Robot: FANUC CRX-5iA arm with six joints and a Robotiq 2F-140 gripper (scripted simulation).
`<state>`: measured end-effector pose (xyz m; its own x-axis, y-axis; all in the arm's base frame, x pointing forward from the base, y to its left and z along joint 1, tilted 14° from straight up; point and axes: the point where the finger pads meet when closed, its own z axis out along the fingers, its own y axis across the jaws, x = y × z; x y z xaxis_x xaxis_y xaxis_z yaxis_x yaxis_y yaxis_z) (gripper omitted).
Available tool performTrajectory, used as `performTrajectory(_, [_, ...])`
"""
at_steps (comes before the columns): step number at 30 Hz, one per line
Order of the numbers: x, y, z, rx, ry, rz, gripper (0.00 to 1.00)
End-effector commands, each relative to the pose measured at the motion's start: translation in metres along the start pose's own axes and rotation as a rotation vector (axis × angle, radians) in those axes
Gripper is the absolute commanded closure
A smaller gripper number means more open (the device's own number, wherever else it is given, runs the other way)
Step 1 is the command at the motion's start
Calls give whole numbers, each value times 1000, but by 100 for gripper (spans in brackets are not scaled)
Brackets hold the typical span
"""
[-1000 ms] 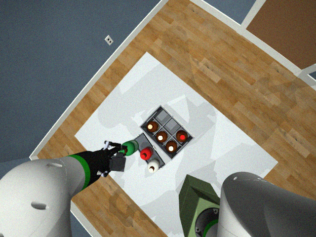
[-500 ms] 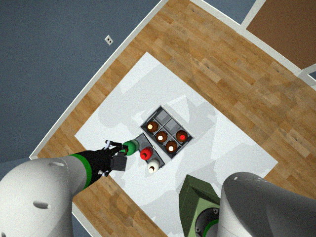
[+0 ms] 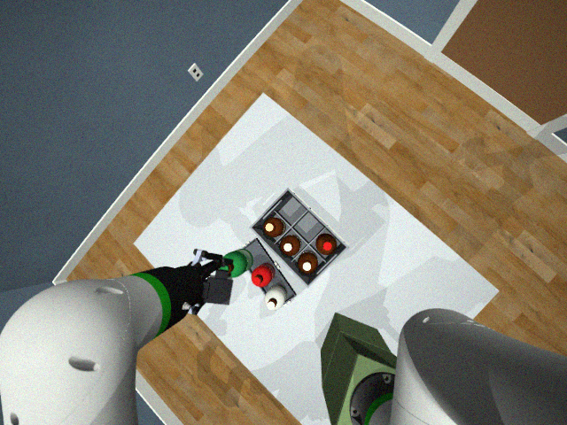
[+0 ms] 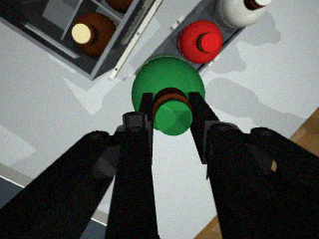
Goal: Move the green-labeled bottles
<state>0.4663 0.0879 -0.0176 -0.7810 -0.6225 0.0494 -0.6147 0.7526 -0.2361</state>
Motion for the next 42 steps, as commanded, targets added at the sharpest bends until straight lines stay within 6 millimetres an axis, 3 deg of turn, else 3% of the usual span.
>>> performTrajectory(1, [2, -3, -1, 1, -2, 0, 90])
performTrajectory(22, [26, -20, -1, 1, -2, 0, 90])
performTrajectory(42, [62, -46, -1, 1, -2, 0, 90])
